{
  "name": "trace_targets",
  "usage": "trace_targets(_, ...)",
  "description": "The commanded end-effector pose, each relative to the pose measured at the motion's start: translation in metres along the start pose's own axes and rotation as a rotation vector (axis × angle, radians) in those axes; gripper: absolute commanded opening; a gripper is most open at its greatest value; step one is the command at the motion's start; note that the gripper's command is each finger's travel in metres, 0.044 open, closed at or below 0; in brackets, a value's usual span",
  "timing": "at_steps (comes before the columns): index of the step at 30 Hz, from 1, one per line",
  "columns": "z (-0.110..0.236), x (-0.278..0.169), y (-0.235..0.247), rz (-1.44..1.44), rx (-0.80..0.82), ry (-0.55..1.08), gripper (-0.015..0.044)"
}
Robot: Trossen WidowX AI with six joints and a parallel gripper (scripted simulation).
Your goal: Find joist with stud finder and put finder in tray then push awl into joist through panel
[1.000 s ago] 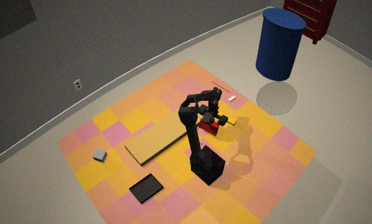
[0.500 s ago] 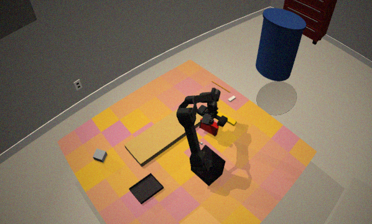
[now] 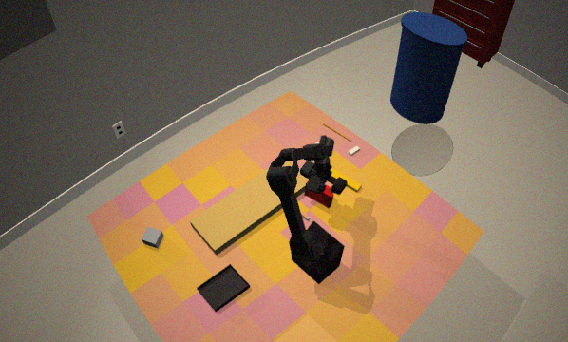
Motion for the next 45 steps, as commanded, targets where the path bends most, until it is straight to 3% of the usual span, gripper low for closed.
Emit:
trace_targets(1, 0.000, 0.002, 0.001, -0.003, 0.001, 0.022, 0.0000)
trace_targets(45, -0.002, 0.016, 0.002, -0.003, -0.016, 0.201, 0.0000)
Point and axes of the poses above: the point midway between the two fingers, 35 mm back from their tips, its own z axis back along the fingers, its own y axis across the jaws, x = y × z, the point moved 5 cm from there along z, back along the fingers, and after that the axes turned 6 degrees about -z, right-handed, at the moved point
